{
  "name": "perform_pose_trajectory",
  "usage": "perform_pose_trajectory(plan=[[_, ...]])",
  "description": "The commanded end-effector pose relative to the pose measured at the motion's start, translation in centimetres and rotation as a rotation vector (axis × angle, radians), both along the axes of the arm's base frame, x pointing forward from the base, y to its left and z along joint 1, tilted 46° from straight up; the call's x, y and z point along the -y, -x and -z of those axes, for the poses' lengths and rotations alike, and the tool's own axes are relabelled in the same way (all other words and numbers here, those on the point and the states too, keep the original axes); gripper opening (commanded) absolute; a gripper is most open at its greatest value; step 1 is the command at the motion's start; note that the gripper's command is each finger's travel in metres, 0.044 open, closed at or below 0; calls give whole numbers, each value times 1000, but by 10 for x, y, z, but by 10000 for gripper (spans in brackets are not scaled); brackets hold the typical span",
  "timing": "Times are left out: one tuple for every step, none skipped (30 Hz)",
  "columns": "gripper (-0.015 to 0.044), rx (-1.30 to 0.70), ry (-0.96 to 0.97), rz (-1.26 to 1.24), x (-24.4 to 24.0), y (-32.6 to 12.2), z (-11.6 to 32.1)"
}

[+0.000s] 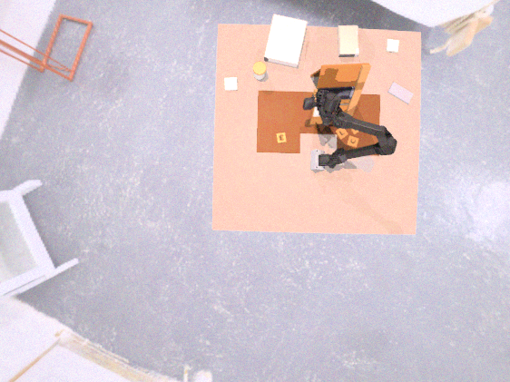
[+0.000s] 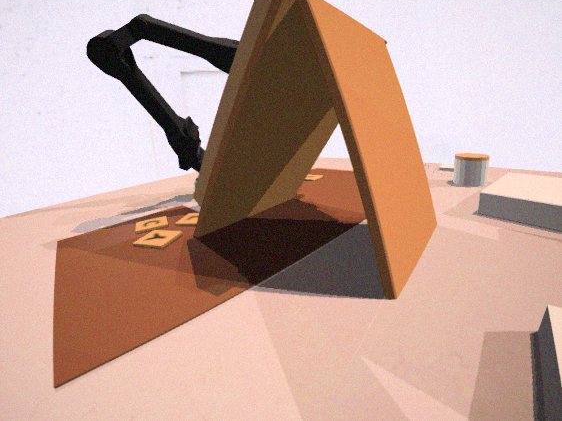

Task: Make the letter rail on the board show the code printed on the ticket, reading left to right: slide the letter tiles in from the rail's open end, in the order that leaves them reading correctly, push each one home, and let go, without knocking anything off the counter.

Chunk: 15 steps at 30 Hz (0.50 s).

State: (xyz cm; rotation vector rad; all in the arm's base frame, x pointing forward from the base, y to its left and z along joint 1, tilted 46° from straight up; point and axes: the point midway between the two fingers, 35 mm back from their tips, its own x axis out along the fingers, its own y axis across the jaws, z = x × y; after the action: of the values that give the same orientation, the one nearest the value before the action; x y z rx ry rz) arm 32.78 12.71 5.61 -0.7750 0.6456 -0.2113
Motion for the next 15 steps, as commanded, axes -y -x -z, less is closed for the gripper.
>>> perform_pose_trajectory(plan=[[0, -3, -1, -5, 1, 0, -1], [0, -3, -1, -5, 2, 0, -1], [0, -3, -1, -5, 2, 0, -2], [0, -3, -1, -5, 2, 0, -2], [0, -3, 0, -5, 3, 0, -2], [0, -3, 0, -5, 3, 0, -3], [0, -3, 0, -5, 3, 0, -3], [0, -3, 0, -5, 4, 0, -3], [0, -3, 0, -5, 4, 0, -4], [0, -3, 0, -5, 4, 0, -4], [0, -3, 0, -5, 5, 0, -4], [0, -3, 0, -5, 5, 0, -5], [0, -3, 0, -5, 5, 0, -5], [0, -3, 0, -5, 6, 0, -5], [0, -3, 0, -5, 6, 0, -6]])
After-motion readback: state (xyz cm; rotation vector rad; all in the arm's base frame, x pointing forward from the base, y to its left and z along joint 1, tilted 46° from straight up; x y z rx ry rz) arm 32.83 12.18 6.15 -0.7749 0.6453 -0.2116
